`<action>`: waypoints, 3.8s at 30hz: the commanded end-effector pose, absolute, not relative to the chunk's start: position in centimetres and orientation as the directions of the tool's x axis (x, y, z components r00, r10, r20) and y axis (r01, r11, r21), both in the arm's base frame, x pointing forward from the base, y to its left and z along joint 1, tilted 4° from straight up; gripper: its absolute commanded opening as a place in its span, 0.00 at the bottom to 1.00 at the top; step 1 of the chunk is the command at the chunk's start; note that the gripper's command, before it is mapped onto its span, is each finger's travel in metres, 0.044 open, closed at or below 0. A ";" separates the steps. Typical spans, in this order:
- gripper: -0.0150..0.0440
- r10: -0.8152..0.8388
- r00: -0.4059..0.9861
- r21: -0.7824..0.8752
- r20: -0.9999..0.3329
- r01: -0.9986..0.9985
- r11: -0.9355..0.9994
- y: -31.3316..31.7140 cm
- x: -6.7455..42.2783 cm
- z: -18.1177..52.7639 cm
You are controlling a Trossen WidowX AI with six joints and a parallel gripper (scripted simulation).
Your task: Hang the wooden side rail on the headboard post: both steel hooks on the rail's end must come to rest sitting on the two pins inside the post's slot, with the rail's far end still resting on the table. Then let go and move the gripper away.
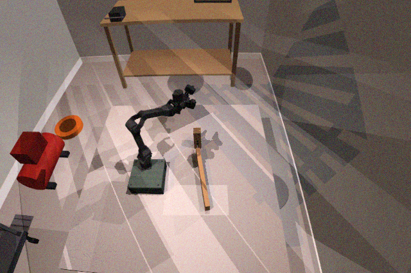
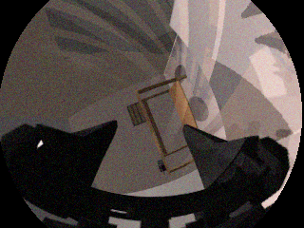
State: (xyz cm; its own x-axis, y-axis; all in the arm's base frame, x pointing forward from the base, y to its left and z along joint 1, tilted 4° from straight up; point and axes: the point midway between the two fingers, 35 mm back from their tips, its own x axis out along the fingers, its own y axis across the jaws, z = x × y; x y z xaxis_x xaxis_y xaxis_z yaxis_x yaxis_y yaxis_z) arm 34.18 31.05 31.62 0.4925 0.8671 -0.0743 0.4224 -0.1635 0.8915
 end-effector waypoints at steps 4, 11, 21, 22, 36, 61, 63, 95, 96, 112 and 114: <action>1.00 0.785 0.581 0.739 -0.215 0.622 -0.259 27.4 34.7 27.5; 1.00 0.671 0.640 0.527 -0.375 0.742 -0.413 23.3 34.4 22.8; 1.00 0.487 0.649 0.246 -0.584 0.713 -0.656 17.3 32.5 16.6; 1.00 0.468 0.644 0.225 -0.606 0.702 -0.675 16.7 32.2 16.0; 1.00 0.272 0.530 -0.043 -0.803 0.404 -0.914 11.1 27.5 8.9; 1.00 0.263 0.518 -0.041 -0.814 0.400 -0.916 10.7 27.2 8.3; 1.00 0.271 0.512 0.004 -0.815 0.474 -0.881 10.5 27.3 8.2; 1.00 0.491 0.494 0.693 -0.717 0.582 0.426 7.8 29.7 7.2; 1.00 0.498 0.494 0.700 -0.713 0.543 0.464 7.7 29.8 7.2; 1.00 0.611 0.494 0.568 -0.619 -0.256 0.782 6.9 30.1 7.3; 1.00 0.624 0.494 0.515 -0.605 -0.356 0.780 6.8 30.1 7.4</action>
State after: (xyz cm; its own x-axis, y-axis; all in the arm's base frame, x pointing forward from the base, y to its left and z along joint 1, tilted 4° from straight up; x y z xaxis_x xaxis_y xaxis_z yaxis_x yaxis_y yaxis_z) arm 30.23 6.96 7.60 0.4991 0.6047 -0.6207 -0.2269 0.7825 0.5799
